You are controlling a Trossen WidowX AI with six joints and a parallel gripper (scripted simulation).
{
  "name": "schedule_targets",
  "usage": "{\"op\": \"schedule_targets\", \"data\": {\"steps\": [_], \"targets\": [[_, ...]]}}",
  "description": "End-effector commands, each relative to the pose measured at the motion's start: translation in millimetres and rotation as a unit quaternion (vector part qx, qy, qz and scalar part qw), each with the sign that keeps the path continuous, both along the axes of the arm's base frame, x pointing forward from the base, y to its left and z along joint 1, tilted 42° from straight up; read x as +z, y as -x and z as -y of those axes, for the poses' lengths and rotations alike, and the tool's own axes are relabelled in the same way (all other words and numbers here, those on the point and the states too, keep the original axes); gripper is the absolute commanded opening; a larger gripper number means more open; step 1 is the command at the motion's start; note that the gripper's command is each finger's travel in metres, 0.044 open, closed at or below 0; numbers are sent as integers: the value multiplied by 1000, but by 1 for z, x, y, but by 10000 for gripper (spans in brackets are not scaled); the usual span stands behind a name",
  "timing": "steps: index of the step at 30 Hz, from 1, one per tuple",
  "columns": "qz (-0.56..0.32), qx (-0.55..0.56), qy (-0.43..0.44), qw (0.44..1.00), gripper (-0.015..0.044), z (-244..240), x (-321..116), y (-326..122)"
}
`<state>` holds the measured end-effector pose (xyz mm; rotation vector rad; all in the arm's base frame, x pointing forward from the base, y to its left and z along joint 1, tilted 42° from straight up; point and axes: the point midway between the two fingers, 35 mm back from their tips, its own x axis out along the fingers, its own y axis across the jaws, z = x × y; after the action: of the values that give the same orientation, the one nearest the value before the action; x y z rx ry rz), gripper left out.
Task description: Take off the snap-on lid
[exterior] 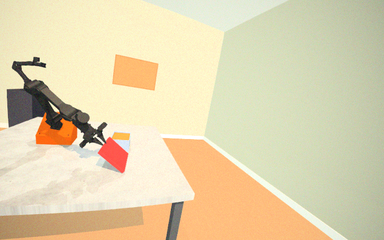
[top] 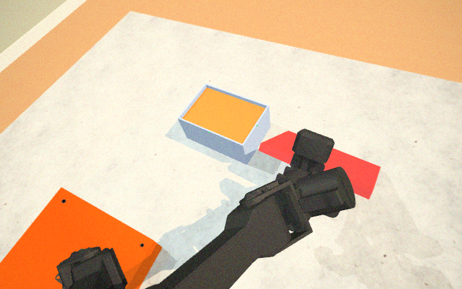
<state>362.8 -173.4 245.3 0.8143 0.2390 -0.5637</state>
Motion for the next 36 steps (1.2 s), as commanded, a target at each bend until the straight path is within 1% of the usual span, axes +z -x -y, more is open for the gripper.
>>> {"op": "schedule_targets", "data": {"steps": [1,36], "targets": [[2,7,2,1000,0,1,-2,-2],[2,7,3,1000,0,19,-22,-5]]}}
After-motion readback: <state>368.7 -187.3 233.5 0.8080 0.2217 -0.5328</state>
